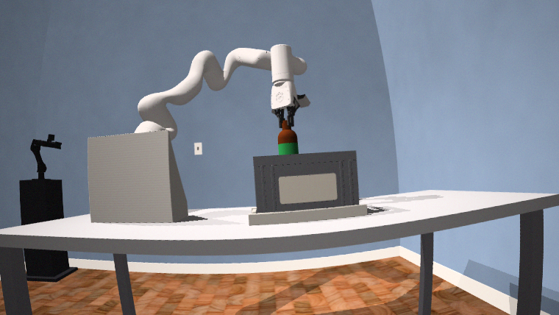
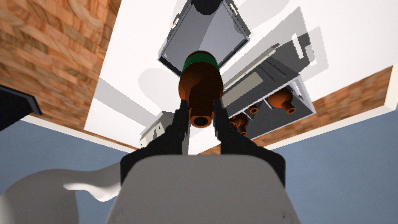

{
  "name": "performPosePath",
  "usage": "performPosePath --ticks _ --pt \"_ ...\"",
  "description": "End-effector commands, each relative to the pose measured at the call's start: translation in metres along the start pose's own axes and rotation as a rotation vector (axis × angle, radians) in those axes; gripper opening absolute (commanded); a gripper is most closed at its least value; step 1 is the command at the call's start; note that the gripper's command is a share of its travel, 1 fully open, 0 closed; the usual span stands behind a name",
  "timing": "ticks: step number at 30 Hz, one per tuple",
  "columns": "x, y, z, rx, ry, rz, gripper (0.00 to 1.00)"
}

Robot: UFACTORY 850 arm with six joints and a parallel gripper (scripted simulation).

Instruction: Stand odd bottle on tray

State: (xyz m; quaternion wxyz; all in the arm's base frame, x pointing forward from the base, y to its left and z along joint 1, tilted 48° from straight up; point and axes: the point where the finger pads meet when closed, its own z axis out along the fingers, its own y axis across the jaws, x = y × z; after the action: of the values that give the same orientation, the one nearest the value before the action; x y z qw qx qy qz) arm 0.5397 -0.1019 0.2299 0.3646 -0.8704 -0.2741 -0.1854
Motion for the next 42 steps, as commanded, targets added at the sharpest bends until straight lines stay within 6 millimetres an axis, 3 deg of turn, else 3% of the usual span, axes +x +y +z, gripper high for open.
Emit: performPosePath --ticks 1,15,42 --pt "0.0 0.0 0.005 -0.002 0.001 -0.001 0.0" --pt "0.001 0.0 0.033 -0.002 0.001 -0.001 0.0" --pt "0.001 0.001 0.107 -0.002 0.001 -0.001 0.0"
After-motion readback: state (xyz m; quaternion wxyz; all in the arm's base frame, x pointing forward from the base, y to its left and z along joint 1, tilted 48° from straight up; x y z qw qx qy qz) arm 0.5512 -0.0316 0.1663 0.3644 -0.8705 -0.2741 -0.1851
